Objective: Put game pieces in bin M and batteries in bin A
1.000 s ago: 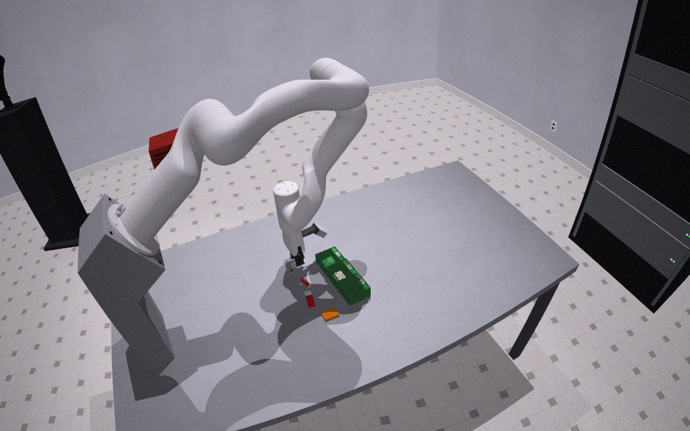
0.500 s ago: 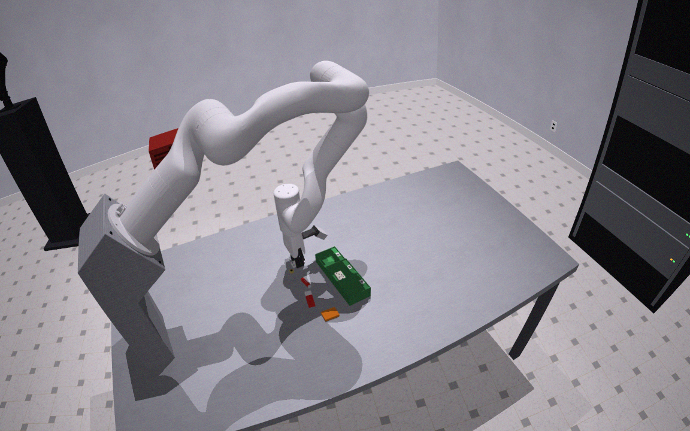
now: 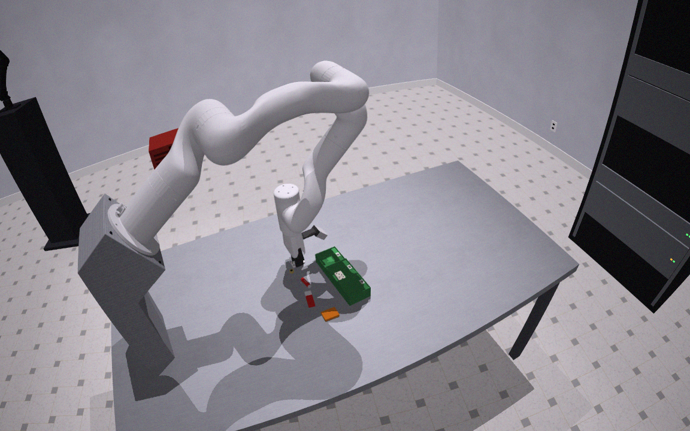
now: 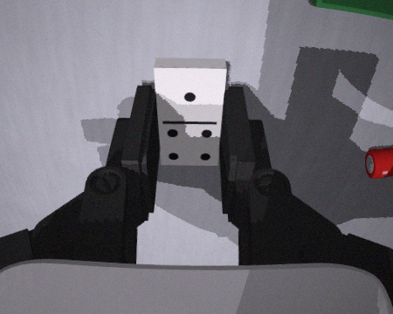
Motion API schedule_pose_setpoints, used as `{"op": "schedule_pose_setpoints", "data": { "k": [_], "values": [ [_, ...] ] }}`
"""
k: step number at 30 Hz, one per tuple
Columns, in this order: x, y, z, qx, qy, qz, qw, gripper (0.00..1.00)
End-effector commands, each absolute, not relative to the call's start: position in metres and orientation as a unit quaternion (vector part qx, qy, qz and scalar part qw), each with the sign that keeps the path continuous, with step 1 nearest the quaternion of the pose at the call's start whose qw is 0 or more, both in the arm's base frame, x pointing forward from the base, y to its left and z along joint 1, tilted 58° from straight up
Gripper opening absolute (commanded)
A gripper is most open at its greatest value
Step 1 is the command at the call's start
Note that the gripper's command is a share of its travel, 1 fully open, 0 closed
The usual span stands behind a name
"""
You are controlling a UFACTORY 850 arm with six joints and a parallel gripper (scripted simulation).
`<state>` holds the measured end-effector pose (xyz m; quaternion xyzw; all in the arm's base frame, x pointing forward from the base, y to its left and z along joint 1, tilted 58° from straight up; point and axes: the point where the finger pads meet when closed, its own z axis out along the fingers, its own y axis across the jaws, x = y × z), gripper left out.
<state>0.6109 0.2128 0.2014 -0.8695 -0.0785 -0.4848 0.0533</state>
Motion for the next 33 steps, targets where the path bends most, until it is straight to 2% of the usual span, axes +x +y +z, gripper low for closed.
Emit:
{"op": "schedule_pose_setpoints", "data": {
  "k": [1,22,33],
  "values": [
    [0.611,0.213,0.202,-0.869,-0.078,-0.485,0.053,0.00],
    [0.611,0.213,0.202,-0.869,-0.078,-0.485,0.053,0.00],
    [0.580,0.207,0.221,-0.869,-0.078,-0.485,0.053,0.00]
  ]
}}
